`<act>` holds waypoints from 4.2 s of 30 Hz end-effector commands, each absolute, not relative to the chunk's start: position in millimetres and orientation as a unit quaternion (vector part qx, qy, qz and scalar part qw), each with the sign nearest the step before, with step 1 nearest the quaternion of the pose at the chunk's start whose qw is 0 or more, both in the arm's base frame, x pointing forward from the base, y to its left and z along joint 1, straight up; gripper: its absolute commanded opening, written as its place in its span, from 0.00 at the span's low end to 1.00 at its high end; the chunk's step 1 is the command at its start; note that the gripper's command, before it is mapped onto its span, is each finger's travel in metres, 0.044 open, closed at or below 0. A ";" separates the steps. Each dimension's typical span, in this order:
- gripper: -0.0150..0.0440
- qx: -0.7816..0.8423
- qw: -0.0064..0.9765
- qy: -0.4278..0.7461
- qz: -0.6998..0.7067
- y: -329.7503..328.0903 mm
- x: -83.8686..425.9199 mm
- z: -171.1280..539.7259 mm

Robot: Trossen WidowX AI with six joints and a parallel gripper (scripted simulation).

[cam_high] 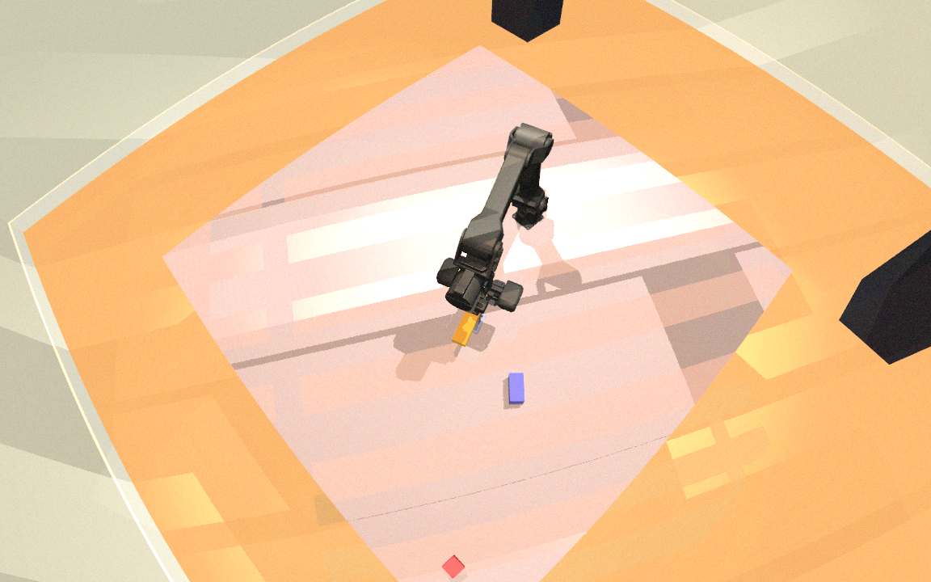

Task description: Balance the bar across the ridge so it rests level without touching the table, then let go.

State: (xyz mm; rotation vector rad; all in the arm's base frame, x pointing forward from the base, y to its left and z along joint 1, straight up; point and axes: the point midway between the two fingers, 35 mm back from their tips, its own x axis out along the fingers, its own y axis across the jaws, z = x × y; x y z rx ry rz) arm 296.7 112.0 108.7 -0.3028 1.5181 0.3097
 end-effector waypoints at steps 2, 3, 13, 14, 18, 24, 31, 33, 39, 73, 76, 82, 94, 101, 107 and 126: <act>0.25 -0.134 0.705 0.683 0.138 112.1 296.7 107.8; 0.25 -0.134 0.705 0.683 0.138 112.1 296.7 107.8; 0.25 -0.134 0.705 0.683 0.138 112.1 296.5 106.9; 0.25 -0.134 0.705 0.683 0.138 112.0 296.5 106.7; 0.25 -0.134 0.705 0.683 0.138 112.0 296.4 106.4; 0.25 -0.134 0.705 0.683 0.138 112.0 296.3 107.3; 0.25 -0.134 0.705 0.683 0.138 112.0 296.3 107.1; 0.25 -0.134 0.705 0.683 0.138 112.0 296.3 107.1; 0.25 -0.136 0.705 0.682 0.140 112.0 296.5 107.6; 0.54 -0.136 0.705 0.682 0.140 112.0 296.5 107.6; 0.54 -0.136 0.705 0.682 0.140 112.0 296.5 107.6; 0.54 -0.136 0.705 0.682 0.140 112.0 296.5 107.6; 0.54 -0.136 0.705 0.682 0.140 112.0 296.5 107.6; 0.54 -0.136 0.705 0.682 0.140 112.0 296.5 107.6; 0.55 -0.136 0.705 0.682 0.140 112.0 296.5 107.6; 0.57 -0.136 0.705 0.682 0.140 112.0 296.5 107.6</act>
